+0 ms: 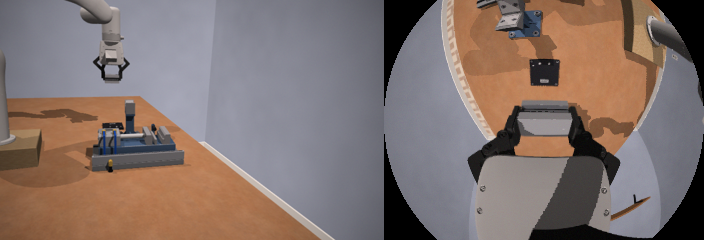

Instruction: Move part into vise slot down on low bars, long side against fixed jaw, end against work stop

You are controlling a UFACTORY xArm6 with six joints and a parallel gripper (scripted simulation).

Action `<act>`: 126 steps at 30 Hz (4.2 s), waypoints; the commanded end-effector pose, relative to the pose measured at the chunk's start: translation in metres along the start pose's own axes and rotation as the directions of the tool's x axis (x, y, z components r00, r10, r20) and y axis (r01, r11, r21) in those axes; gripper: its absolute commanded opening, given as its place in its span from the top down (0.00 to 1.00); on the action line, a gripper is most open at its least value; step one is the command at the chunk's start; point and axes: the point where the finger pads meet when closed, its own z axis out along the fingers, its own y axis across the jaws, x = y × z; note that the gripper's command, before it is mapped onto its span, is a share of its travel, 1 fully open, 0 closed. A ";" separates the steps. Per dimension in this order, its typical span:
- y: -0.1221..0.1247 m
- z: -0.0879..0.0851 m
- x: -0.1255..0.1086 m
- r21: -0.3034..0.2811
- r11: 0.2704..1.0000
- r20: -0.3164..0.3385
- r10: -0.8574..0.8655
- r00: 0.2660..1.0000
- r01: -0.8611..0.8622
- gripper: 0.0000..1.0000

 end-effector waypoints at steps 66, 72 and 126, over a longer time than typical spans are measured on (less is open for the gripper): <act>-0.031 -0.006 0.059 0.004 1.000 0.001 0.018 1.000 -0.018 1.00; -0.038 -0.006 0.078 0.004 1.000 0.001 0.024 1.000 -0.024 1.00; -0.059 -0.006 0.154 0.004 0.999 0.003 0.047 0.999 -0.047 1.00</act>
